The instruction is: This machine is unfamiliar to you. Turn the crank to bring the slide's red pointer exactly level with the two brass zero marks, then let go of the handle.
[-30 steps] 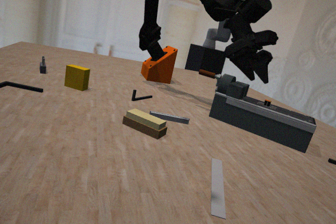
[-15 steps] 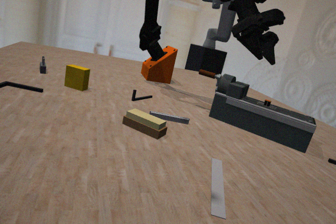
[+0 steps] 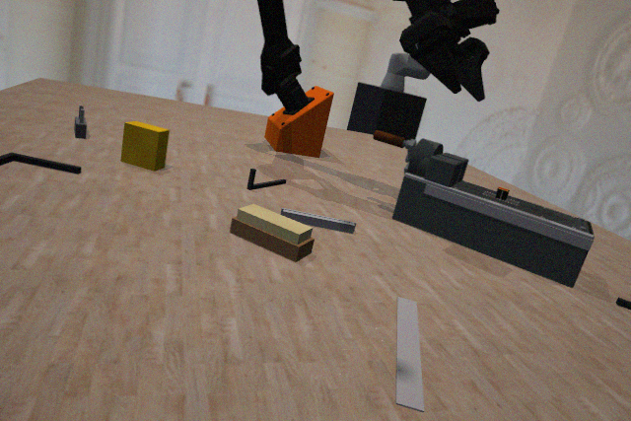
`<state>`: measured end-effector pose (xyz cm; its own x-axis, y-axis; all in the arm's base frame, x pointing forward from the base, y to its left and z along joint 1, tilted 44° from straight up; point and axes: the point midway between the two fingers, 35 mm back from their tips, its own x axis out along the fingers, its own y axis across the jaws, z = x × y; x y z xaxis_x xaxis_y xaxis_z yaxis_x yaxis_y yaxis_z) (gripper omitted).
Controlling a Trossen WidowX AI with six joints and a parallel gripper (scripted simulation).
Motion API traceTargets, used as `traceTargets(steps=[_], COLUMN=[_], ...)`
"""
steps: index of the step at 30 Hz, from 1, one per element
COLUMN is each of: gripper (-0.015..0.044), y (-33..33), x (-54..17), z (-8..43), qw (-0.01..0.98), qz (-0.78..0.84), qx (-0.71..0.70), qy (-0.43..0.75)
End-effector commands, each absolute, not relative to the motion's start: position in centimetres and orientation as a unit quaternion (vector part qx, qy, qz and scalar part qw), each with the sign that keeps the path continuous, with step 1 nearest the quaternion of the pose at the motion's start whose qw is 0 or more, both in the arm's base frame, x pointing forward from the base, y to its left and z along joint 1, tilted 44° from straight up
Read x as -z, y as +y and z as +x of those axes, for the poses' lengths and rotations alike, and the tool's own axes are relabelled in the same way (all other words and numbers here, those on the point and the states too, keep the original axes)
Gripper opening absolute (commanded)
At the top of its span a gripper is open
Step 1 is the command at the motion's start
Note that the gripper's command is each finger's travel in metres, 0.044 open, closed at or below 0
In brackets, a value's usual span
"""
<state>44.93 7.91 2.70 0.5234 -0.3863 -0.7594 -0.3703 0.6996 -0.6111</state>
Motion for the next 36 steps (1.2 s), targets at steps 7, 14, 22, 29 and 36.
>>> traceTargets(steps=[7, 14, 22, 29, 36], gripper=[0.044, 0.044, 0.044, 0.044, 0.044], y=[5.5, 4.3, 3.5, 1.2, 1.0], x=[-4.8, -5.9, -5.1, -2.7, -2.4], z=[40.6, 37.8, 37.7, 37.1, 37.1], qw=[0.771, 0.768, 0.768, 0.767, 0.767], qz=[-0.393, -0.396, -0.396, -0.397, -0.397], qx=[-0.056, -0.092, -0.093, -0.093, -0.093], qy=[0.498, 0.495, 0.495, 0.495, 0.495])
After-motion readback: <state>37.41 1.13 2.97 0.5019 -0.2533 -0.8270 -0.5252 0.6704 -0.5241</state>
